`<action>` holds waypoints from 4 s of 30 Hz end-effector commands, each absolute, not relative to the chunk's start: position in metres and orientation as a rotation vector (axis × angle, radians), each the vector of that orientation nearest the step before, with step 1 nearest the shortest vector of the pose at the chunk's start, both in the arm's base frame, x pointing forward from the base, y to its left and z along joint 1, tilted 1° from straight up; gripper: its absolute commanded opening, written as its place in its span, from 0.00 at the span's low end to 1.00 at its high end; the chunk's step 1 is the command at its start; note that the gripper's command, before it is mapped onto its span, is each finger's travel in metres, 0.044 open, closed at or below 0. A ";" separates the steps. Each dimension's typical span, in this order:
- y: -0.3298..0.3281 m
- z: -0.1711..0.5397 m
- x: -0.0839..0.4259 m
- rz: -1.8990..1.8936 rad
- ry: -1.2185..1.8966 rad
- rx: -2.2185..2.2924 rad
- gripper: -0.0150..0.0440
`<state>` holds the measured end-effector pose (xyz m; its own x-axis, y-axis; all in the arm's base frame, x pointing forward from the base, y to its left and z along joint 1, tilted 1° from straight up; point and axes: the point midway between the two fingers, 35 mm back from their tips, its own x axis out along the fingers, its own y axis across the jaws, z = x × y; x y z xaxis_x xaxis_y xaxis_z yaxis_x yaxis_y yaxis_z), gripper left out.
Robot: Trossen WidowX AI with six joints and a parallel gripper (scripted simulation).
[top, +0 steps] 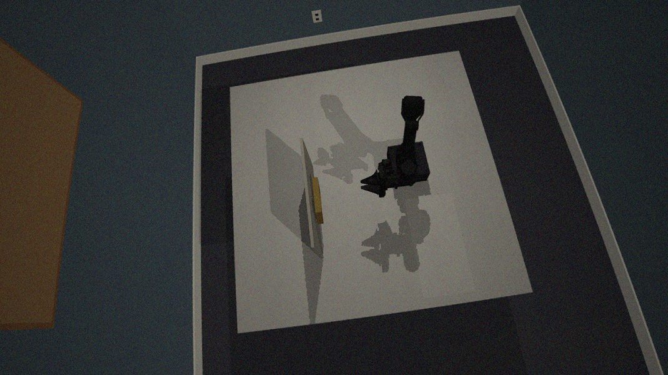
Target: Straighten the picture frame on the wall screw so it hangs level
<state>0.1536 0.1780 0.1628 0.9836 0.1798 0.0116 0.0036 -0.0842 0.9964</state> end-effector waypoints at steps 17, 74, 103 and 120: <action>0.174 0.156 0.149 0.155 0.163 1.692 0.69; 0.174 0.156 0.149 0.155 0.163 1.692 0.69; 0.189 0.145 0.187 0.158 0.167 1.688 0.69; 0.191 0.118 0.228 0.154 0.183 1.682 0.69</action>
<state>0.2270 0.1906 0.1193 0.9785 0.2059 -0.0062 0.0294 -0.1096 0.9935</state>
